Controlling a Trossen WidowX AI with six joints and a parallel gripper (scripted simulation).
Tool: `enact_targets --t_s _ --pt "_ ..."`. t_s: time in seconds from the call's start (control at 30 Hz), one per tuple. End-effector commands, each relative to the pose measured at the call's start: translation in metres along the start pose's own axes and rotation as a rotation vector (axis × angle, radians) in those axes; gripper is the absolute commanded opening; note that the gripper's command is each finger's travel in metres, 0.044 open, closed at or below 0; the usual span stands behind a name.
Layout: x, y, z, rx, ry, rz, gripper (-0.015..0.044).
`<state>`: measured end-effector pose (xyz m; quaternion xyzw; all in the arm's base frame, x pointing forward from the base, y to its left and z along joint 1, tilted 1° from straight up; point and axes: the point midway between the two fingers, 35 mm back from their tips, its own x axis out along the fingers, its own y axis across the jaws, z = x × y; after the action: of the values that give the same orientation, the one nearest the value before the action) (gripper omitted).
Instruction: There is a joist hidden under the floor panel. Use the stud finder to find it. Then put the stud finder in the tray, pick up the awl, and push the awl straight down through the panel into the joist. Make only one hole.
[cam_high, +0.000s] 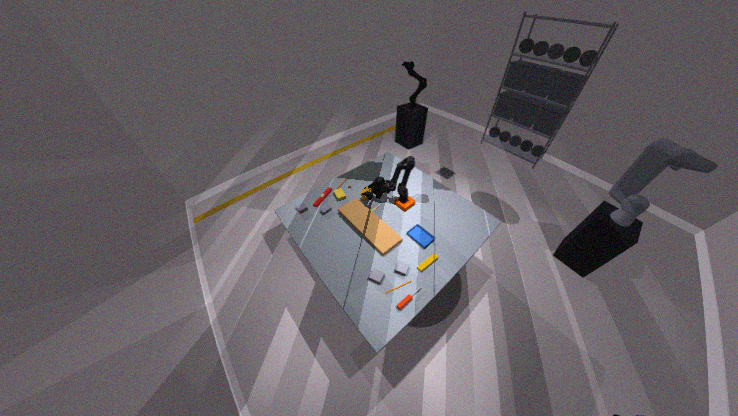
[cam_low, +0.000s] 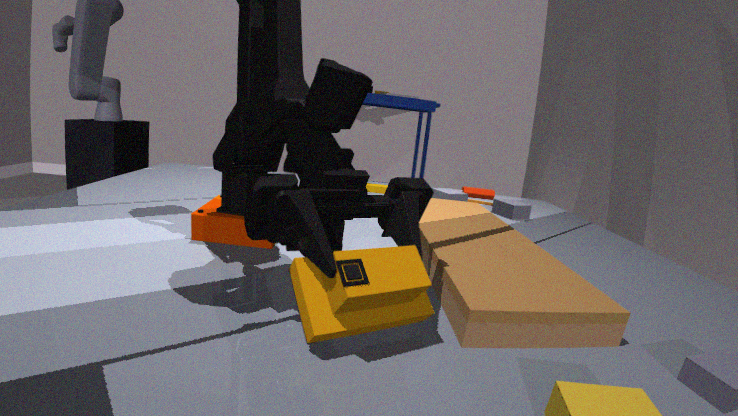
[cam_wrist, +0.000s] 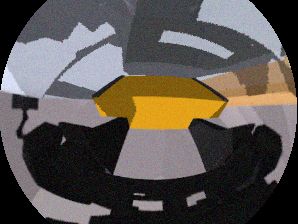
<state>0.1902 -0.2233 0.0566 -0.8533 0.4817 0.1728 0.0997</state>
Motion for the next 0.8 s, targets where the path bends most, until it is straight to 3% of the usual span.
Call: enact_targets --t_s 0.0,0.2,0.67,0.77 --pt "0.001 0.0 0.0 0.004 0.007 0.001 0.0" --pt "0.002 0.0 0.003 0.002 0.004 0.0 0.0" --pt "0.003 0.0 0.01 -0.001 -0.004 0.001 0.0368" --pt "0.002 0.0 0.011 -0.001 -0.004 0.001 0.038"
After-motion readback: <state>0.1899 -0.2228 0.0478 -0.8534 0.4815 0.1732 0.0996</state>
